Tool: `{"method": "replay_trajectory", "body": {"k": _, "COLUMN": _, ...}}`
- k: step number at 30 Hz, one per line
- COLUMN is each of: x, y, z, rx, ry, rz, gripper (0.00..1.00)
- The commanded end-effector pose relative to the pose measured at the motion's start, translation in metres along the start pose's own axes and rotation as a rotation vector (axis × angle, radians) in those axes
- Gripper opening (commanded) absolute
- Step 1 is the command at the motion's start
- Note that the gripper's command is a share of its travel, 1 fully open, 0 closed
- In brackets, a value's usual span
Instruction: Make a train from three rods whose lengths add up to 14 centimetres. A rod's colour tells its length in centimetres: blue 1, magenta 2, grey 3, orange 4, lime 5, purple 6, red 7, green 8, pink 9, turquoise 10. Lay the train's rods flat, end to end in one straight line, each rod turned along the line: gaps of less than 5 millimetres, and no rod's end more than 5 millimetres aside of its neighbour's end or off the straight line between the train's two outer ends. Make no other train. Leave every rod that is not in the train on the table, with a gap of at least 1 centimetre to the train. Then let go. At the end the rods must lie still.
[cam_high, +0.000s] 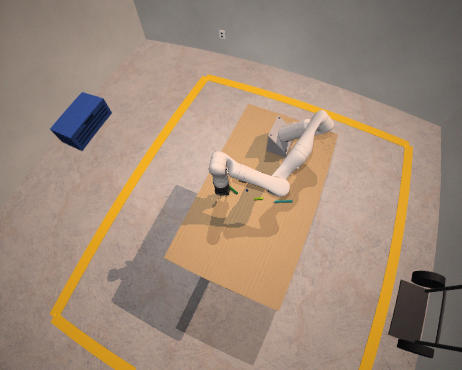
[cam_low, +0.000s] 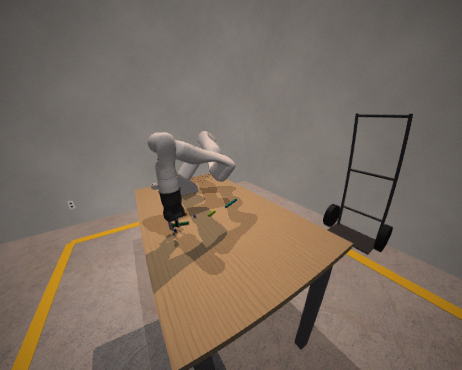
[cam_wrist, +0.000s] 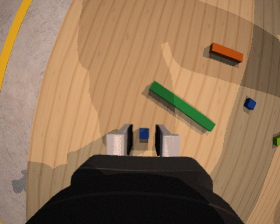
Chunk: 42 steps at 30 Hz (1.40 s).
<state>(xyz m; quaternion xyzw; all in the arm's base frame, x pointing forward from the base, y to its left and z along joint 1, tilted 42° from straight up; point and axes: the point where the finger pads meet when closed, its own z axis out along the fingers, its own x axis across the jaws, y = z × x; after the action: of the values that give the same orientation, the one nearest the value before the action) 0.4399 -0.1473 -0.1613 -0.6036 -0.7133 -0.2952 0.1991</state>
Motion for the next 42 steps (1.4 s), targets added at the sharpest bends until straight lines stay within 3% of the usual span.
{"method": "replay_trajectory", "body": {"k": 1, "x": 0.000, "y": 0.000, "z": -0.001, "rx": -0.002, "ry": -0.001, "rz": 0.000, "gripper": 0.54}}
{"method": "replay_trajectory", "body": {"k": 42, "x": 0.000, "y": 0.000, "z": 0.016, "rx": -0.002, "ry": -0.001, "rz": 0.000, "gripper": 0.54}}
